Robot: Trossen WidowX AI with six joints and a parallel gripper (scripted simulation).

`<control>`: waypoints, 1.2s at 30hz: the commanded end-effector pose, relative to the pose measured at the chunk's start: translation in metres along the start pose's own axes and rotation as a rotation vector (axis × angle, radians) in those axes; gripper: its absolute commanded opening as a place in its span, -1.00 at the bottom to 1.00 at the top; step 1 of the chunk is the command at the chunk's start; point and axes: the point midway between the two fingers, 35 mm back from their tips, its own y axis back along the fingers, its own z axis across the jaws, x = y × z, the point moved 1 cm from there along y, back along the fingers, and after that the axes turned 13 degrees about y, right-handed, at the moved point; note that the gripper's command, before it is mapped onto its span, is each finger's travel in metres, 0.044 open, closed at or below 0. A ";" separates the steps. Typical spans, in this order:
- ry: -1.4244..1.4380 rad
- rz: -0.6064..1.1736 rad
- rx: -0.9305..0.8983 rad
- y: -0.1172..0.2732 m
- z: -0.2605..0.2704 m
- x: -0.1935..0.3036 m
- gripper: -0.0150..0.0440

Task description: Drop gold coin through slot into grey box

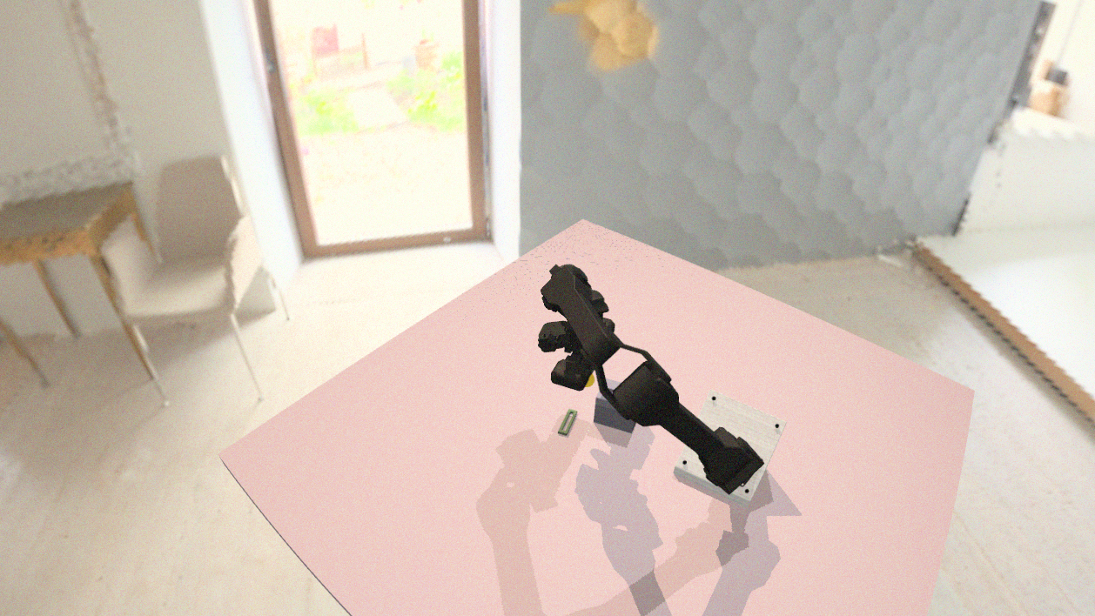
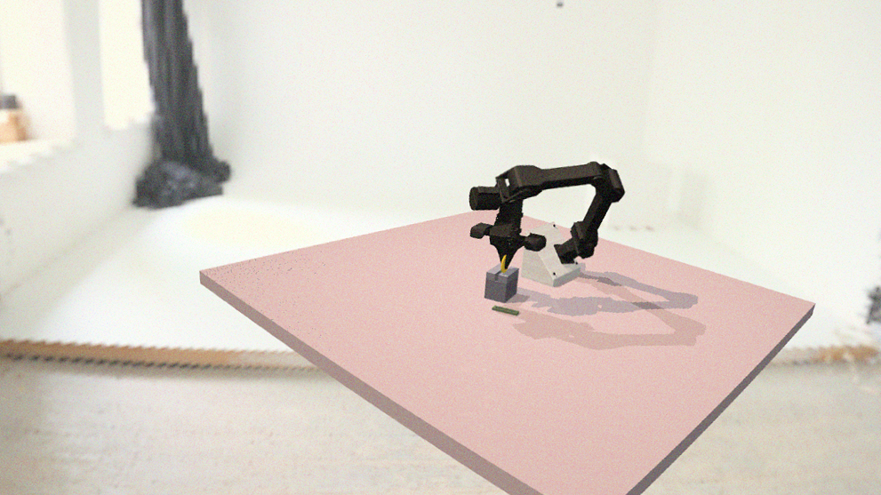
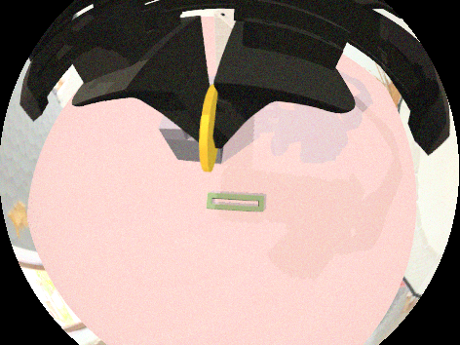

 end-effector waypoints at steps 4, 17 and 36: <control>0.003 0.004 0.003 0.000 -0.005 0.016 -0.49; 0.004 0.005 0.002 0.000 -0.013 0.050 -0.49; 0.000 0.002 -0.003 -0.002 -0.016 0.073 -0.49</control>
